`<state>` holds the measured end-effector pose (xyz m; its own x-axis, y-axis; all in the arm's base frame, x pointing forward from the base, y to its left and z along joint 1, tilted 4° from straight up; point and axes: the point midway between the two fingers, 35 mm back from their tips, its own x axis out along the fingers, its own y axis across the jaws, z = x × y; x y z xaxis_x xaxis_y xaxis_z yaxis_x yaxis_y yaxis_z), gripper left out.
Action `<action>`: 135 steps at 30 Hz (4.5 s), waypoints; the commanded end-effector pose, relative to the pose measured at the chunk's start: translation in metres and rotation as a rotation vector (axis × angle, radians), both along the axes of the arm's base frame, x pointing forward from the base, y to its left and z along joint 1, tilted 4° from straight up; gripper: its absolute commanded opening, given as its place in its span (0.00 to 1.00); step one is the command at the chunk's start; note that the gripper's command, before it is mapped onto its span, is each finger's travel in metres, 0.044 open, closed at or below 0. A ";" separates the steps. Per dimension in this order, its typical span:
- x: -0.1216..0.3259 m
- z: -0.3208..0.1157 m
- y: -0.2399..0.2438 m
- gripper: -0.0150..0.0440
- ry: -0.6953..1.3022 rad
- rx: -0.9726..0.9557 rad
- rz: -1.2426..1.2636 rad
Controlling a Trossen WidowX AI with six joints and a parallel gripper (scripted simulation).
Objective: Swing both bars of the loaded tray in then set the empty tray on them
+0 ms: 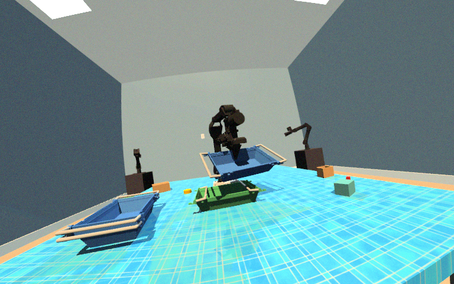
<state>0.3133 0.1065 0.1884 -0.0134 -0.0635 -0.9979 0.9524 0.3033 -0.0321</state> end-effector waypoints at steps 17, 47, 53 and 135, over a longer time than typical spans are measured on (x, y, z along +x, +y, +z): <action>0.014 0.009 -0.072 0.25 -0.037 -0.009 -0.210; 0.014 0.009 -0.072 0.25 -0.037 -0.009 -0.210; 0.014 0.009 -0.072 0.25 -0.037 -0.009 -0.210; -0.005 -0.058 -0.079 0.25 -0.035 -0.009 -0.210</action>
